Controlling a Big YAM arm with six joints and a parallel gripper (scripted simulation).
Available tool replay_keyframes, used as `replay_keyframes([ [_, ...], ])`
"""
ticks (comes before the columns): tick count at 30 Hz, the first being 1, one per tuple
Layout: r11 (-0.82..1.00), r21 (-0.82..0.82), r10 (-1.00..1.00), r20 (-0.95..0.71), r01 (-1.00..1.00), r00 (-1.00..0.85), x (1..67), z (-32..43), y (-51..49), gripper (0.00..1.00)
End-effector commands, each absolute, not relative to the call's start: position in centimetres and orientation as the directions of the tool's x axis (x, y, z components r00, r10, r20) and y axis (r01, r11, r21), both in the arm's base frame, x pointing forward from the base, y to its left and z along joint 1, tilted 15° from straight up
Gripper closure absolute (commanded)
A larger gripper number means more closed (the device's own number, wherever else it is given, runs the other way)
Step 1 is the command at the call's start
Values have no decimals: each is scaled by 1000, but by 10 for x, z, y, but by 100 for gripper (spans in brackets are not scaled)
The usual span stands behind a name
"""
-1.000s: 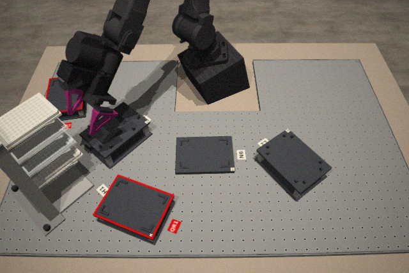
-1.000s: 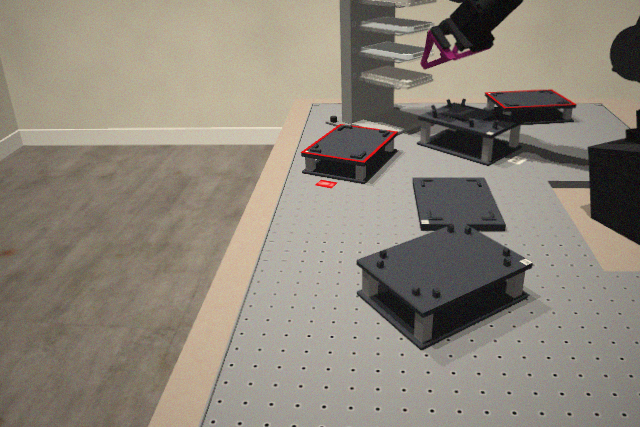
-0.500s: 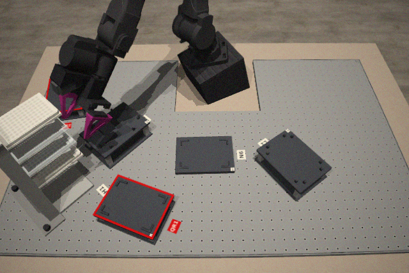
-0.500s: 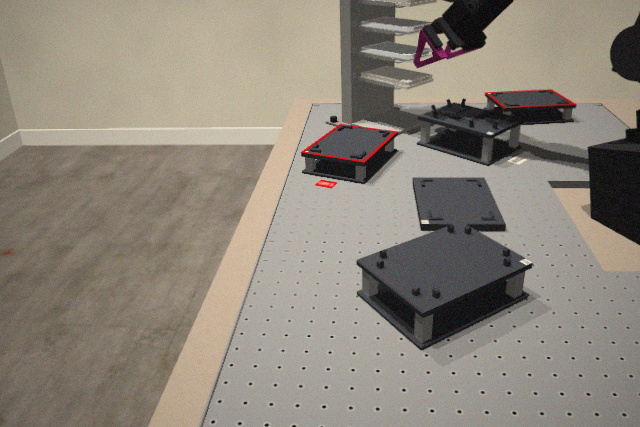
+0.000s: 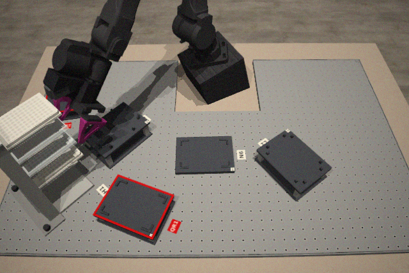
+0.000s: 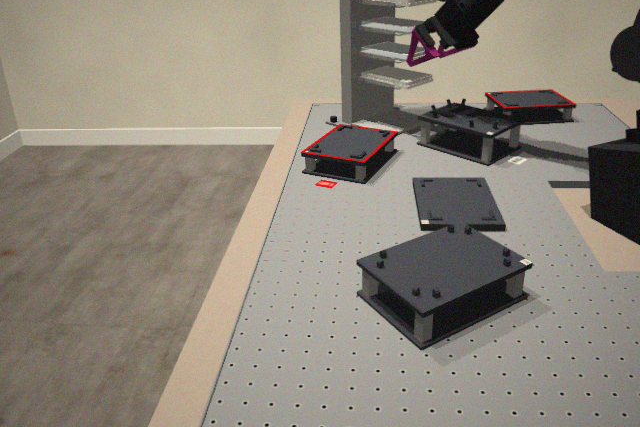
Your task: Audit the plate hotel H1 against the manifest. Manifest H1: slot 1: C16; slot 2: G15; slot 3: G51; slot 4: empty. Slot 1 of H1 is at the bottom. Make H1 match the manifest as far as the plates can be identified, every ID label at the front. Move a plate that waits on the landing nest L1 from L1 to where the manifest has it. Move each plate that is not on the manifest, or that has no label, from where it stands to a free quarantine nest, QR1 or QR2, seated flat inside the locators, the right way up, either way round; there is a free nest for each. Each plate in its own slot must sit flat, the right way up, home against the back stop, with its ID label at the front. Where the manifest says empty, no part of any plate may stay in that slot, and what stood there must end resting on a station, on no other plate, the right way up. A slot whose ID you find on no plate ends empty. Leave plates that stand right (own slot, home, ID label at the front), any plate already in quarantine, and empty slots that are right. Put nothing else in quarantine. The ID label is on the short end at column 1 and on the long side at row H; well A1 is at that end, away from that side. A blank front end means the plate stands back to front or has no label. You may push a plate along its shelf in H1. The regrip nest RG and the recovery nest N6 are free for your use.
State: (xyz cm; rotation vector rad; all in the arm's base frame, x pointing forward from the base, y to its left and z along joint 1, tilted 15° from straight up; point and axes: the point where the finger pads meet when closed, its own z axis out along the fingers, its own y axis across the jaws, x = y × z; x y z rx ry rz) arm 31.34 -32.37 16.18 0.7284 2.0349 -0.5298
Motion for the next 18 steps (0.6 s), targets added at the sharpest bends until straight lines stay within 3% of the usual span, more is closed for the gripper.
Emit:
replay_keyframes([
  [1,737,-86,245,-891,671,-383,337,198,-338,0],
  [17,734,-92,258,-879,673,-402,335,191,-342,0],
  [18,734,-92,258,-879,673,-402,335,191,-342,14],
])
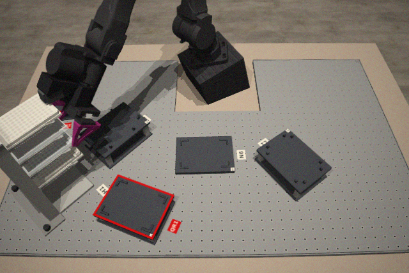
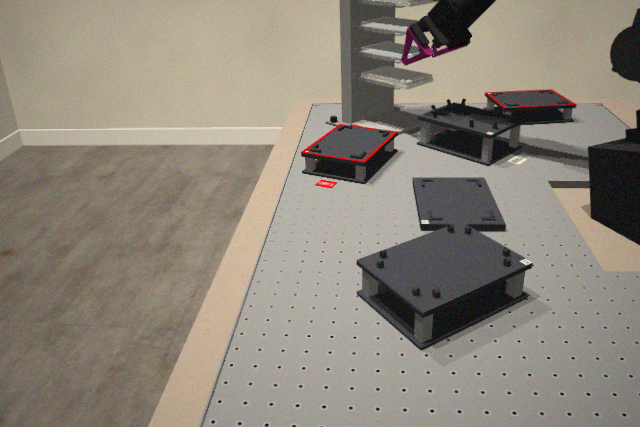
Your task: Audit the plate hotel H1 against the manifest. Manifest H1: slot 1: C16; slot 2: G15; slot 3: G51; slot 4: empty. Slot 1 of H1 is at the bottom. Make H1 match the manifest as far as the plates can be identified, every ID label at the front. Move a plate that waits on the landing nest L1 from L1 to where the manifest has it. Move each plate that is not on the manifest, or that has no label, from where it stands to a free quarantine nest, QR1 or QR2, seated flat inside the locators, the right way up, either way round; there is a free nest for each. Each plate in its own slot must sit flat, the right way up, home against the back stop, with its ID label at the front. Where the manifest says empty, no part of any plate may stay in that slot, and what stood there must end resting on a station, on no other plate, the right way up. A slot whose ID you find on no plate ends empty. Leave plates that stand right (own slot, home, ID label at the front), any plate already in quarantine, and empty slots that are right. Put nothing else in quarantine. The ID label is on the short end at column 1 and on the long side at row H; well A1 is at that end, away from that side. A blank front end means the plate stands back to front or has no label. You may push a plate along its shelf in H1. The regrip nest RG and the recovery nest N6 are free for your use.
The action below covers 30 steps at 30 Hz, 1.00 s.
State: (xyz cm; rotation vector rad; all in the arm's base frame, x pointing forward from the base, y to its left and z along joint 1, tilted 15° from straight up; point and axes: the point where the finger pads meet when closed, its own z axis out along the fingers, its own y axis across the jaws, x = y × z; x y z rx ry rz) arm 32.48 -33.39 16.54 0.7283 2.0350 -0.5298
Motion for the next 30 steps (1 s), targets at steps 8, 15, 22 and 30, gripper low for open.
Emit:
replay_keyframes([
  [8,734,-92,258,-879,673,-402,335,191,-342,14],
  [15,734,-92,258,-879,673,-402,335,191,-342,14],
  [22,734,-92,258,-879,673,-402,335,191,-342,14],
  [30,737,-86,263,-877,671,-401,327,185,-331,14],
])
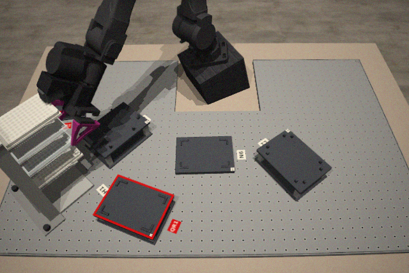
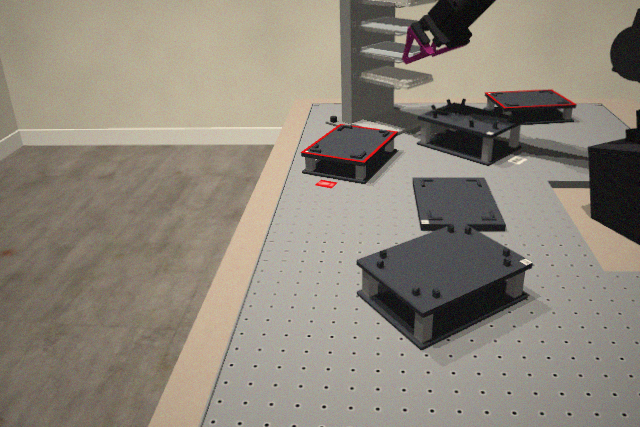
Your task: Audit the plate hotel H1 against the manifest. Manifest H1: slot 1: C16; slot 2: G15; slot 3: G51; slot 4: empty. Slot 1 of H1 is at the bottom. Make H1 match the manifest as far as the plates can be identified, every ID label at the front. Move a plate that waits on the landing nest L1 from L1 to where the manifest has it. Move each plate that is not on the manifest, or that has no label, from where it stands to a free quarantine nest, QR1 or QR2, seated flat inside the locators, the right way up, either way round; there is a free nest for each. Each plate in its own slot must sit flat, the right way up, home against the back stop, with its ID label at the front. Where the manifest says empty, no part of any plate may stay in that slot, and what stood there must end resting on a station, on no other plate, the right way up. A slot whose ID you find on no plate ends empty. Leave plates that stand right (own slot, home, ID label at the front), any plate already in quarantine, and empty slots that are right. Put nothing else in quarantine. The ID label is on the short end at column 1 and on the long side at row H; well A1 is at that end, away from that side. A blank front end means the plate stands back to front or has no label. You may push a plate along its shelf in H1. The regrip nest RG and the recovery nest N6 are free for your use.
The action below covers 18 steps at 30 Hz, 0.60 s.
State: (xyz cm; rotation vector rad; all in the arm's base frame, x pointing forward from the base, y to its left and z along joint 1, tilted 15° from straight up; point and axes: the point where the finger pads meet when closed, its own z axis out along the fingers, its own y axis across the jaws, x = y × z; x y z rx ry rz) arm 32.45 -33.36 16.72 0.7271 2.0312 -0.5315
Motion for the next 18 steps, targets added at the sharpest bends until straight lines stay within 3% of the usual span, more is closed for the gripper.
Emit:
replay_keyframes([
  [1,736,-86,263,-877,671,-401,326,184,-330,14],
  [18,730,-94,270,-870,677,-411,305,176,-322,14],
])
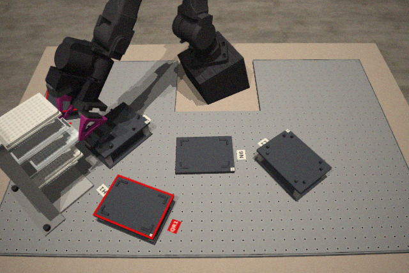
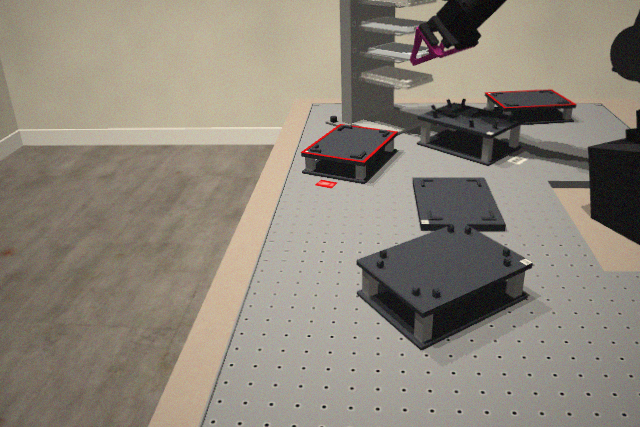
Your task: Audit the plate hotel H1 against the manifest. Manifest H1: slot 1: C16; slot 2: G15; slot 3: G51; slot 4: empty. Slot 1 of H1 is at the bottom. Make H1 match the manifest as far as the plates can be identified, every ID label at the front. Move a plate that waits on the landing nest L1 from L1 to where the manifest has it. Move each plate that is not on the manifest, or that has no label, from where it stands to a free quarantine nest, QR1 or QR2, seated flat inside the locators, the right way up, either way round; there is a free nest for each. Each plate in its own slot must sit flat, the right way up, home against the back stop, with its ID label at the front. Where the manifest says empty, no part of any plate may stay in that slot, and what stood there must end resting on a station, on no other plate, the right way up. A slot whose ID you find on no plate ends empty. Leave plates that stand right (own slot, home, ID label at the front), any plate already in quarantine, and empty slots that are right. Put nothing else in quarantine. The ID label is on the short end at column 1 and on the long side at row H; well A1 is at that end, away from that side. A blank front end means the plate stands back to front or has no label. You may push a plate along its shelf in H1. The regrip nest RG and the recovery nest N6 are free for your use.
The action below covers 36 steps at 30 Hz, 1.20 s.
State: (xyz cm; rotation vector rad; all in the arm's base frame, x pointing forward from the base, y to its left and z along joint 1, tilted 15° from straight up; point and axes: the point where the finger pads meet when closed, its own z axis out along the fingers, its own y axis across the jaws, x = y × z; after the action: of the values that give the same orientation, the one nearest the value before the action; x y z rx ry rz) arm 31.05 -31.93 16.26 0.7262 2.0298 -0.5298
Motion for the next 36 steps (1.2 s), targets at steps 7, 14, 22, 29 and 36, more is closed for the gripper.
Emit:
replay_keyframes([
  [7,732,-98,270,-867,675,-418,298,173,-315,14],
  [14,732,-99,270,-866,674,-421,293,170,-311,14],
  [22,732,-99,271,-865,674,-422,286,167,-304,14],
  [29,733,-99,271,-865,673,-422,281,165,-300,14],
  [36,732,-100,272,-864,674,-424,274,163,-294,14],
])
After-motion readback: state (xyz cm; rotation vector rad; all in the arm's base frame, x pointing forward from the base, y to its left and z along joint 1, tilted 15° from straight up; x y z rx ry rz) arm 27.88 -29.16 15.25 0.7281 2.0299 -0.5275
